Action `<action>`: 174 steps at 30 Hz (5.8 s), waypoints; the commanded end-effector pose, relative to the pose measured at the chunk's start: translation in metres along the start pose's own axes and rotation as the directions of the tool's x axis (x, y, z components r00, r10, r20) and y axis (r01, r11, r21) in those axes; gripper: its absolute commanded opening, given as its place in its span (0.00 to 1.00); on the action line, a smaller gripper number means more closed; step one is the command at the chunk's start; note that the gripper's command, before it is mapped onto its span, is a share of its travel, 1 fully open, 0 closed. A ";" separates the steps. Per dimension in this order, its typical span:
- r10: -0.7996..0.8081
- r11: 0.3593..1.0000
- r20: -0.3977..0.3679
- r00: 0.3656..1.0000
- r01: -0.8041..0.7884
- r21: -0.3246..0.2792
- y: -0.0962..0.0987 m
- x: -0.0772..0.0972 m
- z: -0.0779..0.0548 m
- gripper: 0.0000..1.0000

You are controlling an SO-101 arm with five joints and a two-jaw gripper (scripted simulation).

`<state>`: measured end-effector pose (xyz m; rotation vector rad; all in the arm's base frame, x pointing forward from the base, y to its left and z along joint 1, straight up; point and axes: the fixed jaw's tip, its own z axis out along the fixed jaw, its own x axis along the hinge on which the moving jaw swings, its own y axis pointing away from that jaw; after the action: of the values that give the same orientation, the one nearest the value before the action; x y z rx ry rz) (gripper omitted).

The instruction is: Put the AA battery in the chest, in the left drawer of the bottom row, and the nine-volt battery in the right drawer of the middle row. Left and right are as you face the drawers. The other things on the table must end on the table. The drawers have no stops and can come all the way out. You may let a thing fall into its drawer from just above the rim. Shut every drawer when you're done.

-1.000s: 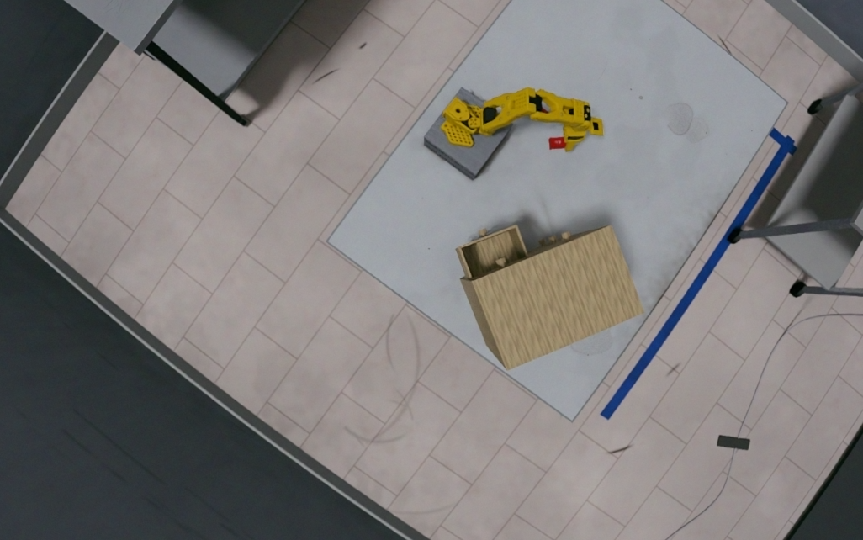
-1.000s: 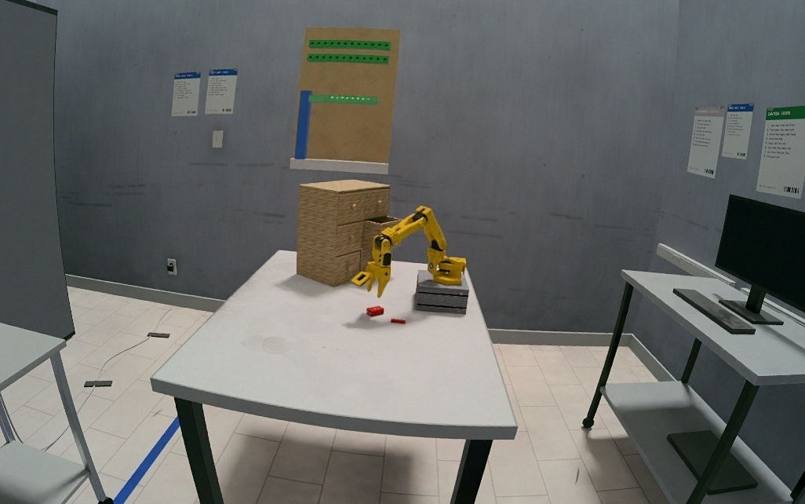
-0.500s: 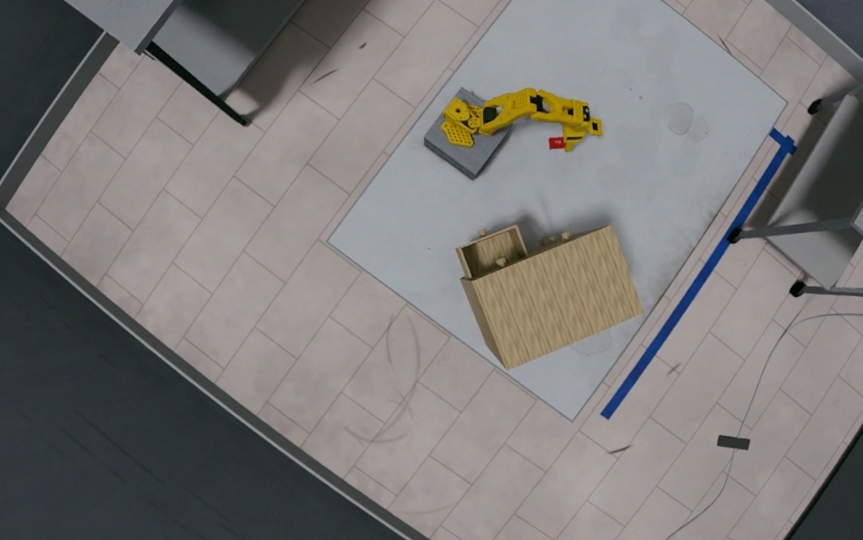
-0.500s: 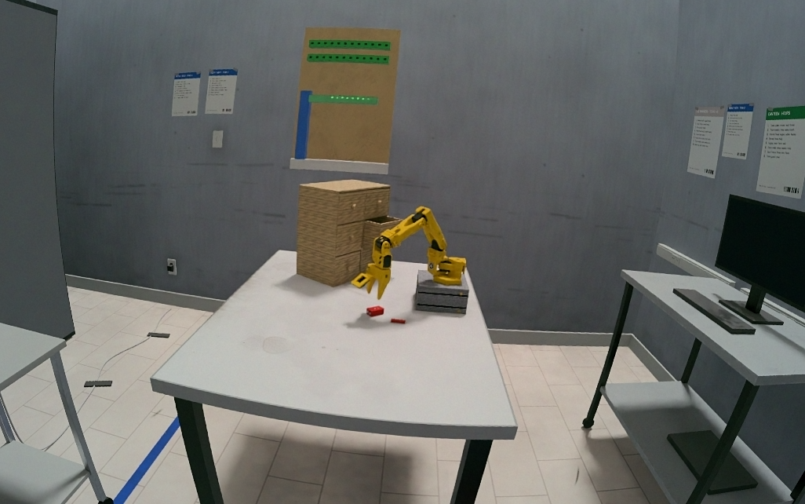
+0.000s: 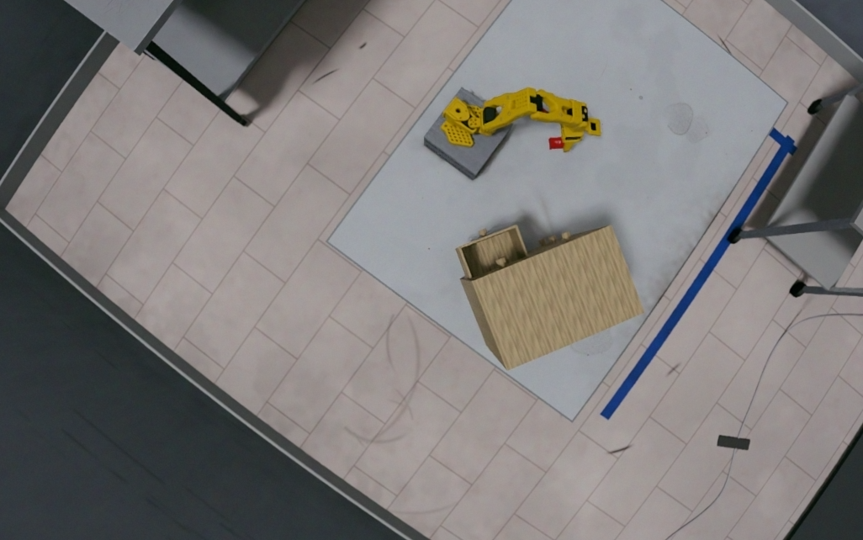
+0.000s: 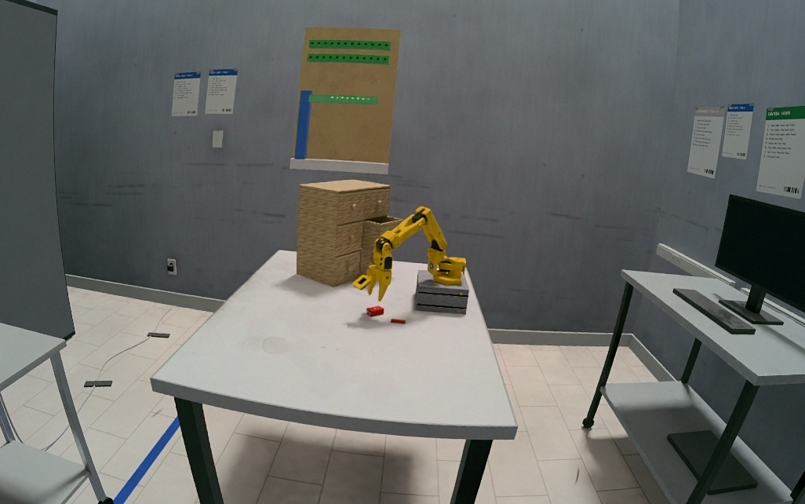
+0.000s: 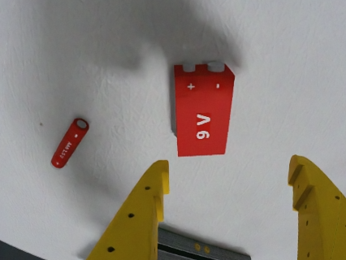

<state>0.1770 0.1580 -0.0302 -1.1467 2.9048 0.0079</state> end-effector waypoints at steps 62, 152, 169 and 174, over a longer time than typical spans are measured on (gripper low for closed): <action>-0.012 1.000 -0.021 1.000 0.012 -0.002 0.000 0.001 0.044 0.30; -0.012 1.000 -0.021 1.000 0.012 -0.002 0.001 0.002 0.048 0.00; -0.012 1.000 -0.021 1.000 0.012 -0.002 0.000 0.000 0.034 0.00; -0.012 1.000 -0.021 1.000 0.012 -0.002 0.000 0.000 0.022 0.00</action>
<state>0.1744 0.1558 -0.0651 -1.1621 2.9432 -0.0139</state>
